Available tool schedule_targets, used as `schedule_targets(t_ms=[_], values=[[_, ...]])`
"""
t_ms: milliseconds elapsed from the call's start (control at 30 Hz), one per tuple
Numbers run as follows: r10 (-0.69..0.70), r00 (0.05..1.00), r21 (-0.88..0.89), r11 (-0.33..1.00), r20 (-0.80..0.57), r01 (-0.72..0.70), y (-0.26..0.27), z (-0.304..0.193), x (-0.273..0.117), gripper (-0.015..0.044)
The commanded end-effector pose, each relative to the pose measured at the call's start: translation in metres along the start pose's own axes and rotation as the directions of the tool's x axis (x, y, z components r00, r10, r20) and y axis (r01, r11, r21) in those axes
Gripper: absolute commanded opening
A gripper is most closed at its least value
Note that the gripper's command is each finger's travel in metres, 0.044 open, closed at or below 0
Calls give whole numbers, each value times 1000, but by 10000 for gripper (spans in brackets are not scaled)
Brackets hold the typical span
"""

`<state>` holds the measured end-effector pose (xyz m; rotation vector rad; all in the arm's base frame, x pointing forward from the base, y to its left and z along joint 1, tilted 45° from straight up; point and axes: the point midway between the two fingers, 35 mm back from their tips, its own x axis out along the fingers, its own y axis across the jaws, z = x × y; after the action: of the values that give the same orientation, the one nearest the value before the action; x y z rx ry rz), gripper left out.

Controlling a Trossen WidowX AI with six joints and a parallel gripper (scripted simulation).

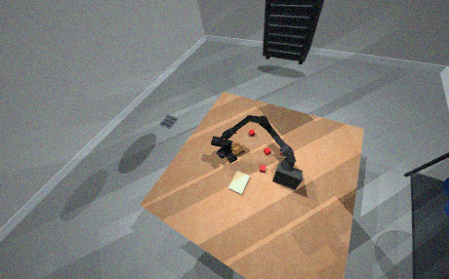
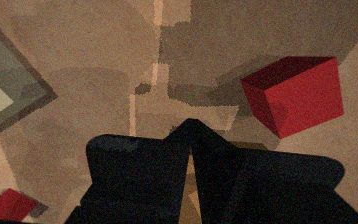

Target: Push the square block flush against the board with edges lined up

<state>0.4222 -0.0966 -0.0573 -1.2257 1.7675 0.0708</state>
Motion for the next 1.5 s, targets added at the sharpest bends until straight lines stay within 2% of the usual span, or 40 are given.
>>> schedule_targets(t_ms=[0,1467], values=[[10,1000,-20,1000,-16,-10,6,-2,19,0],[11,1000,-22,1000,-17,-11,1,-47,19,0]])
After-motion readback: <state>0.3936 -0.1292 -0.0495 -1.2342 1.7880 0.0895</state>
